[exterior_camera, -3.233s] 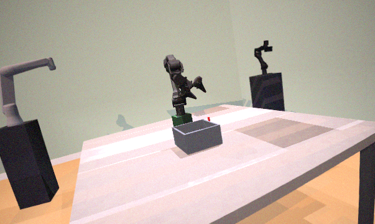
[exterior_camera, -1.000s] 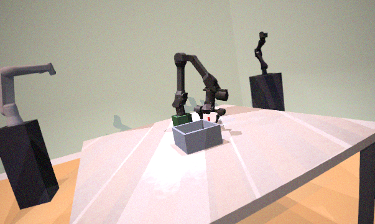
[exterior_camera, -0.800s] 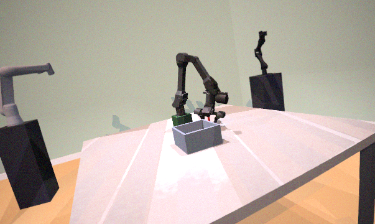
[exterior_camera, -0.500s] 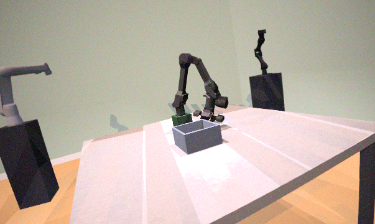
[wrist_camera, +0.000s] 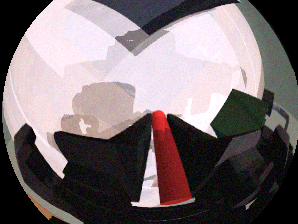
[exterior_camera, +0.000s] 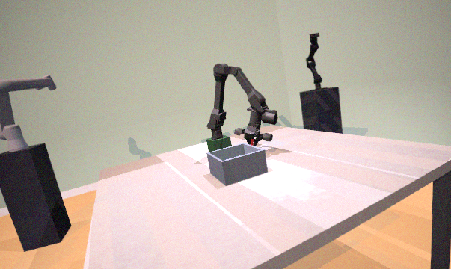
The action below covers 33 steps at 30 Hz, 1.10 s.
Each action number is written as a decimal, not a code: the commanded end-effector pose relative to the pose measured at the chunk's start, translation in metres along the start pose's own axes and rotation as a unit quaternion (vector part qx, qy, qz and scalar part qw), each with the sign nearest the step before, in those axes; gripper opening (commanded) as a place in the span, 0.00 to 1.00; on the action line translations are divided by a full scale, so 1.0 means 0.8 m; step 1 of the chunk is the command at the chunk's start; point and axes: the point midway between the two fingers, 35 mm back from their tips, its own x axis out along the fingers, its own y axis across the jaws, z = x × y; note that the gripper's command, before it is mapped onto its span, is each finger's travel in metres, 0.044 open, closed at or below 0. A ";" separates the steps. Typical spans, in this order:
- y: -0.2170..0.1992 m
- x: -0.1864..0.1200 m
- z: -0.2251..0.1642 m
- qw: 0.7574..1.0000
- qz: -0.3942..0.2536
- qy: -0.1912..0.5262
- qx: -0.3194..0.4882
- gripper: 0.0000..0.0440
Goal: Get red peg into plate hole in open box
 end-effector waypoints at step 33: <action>-0.003 -0.131 0.148 0.988 0.037 -0.072 0.130 0.00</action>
